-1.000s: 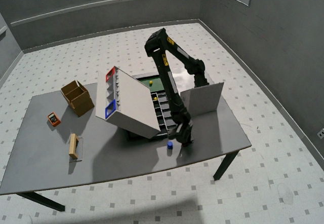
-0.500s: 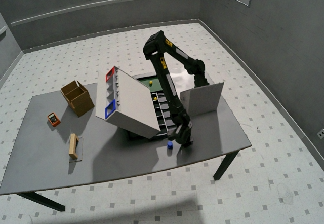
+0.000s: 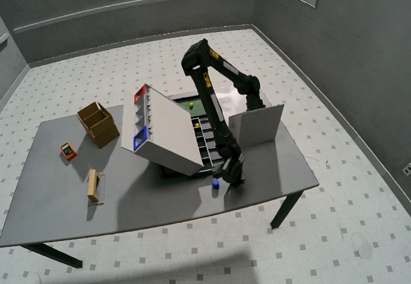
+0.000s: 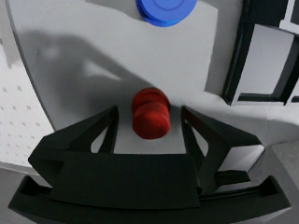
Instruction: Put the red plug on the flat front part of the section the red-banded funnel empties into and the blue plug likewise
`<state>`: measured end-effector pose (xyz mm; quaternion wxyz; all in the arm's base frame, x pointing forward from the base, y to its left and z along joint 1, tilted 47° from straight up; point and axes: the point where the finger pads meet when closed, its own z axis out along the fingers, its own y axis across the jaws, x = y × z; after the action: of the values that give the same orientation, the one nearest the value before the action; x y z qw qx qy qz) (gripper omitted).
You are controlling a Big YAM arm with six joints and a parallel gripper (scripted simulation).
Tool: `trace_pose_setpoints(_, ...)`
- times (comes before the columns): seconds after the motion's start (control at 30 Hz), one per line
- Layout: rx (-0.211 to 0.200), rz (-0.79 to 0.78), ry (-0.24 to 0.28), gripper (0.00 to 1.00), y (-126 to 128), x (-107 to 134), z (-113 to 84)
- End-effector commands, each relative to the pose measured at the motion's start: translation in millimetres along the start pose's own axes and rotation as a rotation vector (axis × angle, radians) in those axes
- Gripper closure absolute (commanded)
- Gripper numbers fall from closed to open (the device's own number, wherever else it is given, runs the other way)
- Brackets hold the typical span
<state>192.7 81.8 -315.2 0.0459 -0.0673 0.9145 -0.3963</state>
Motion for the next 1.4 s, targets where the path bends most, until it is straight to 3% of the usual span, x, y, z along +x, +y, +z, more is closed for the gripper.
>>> trace_pose_setpoints(0.0, 0.000, 0.004, 0.007, 0.37, -1.5, -0.1, 4.9)
trace_pose_setpoints(0.4, 0.000, 0.004, 0.007, 0.37, -1.5, -0.1, 4.9)
trace_pose_setpoints(0.43, 0.000, 0.004, 0.007, 1.00, -1.5, -0.1, 4.9)
trace_pose_setpoints(1.37, 0.000, 0.003, 0.007, 1.00, -1.4, 0.1, 4.8)
